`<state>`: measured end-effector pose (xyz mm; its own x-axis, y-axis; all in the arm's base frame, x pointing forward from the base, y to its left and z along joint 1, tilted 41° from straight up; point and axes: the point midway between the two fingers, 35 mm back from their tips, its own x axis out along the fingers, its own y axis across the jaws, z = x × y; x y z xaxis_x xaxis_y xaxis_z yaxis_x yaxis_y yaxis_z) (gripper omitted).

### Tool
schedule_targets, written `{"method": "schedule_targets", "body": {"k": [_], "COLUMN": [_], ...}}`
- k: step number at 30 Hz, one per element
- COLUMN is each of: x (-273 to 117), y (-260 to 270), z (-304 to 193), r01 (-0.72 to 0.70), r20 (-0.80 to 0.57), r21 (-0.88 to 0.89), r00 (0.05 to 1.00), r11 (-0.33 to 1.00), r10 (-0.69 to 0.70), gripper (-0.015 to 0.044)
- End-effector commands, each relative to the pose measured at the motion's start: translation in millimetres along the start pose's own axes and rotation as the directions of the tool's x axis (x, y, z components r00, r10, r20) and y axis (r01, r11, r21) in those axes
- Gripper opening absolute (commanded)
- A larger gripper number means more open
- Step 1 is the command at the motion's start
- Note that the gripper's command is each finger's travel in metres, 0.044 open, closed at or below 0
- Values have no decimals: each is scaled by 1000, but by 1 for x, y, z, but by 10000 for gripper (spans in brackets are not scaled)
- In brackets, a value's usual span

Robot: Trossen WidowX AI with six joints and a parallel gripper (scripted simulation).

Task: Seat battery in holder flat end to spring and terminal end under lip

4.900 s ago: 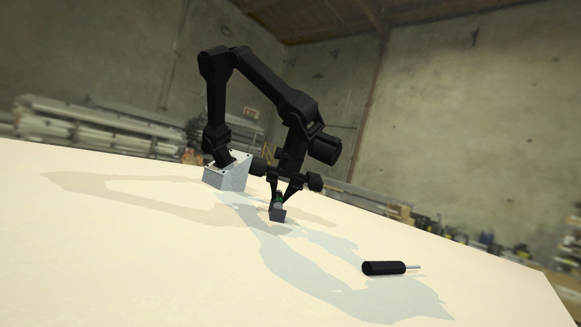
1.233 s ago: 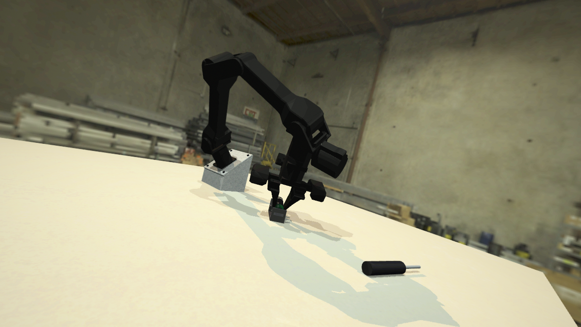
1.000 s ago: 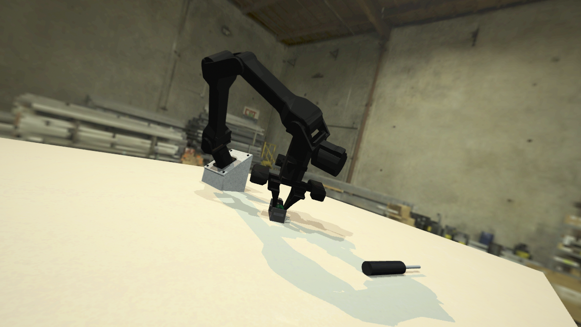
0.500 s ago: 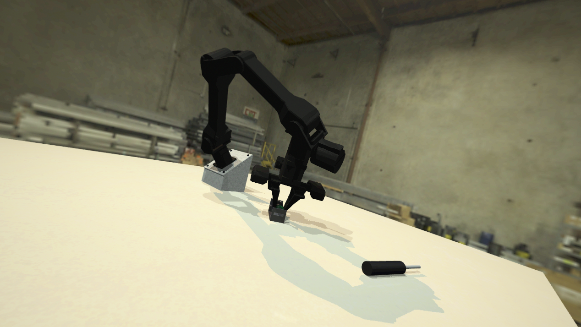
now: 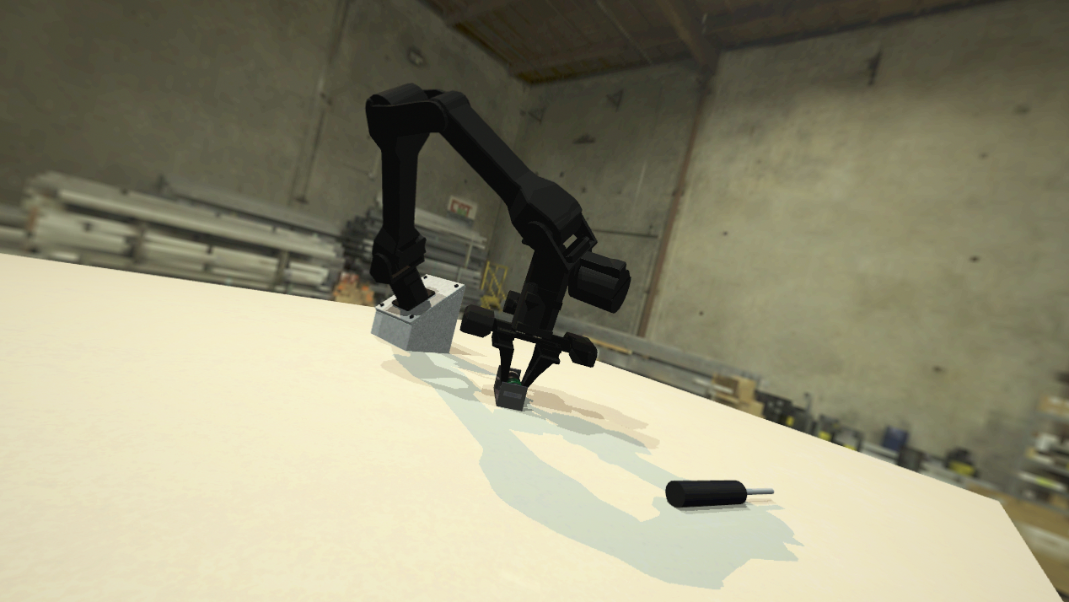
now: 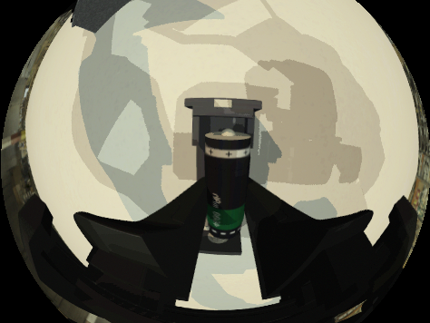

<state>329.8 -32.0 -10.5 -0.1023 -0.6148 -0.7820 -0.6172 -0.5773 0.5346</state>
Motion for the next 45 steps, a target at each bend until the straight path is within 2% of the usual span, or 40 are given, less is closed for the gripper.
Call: {"method": "schedule_targets", "body": {"k": [1,13,45], "x": [2,2,5], "y": [2,3,3], "z": [-2,-1,14], "r01": [-2,5,15], "r20": [-37,-103,-112], "r21": [16,25,22], "r00": [999,995,994], "r11": [1000,1000,1000], "r10": [3,-3,-13], "gripper": [83,83,83]}}
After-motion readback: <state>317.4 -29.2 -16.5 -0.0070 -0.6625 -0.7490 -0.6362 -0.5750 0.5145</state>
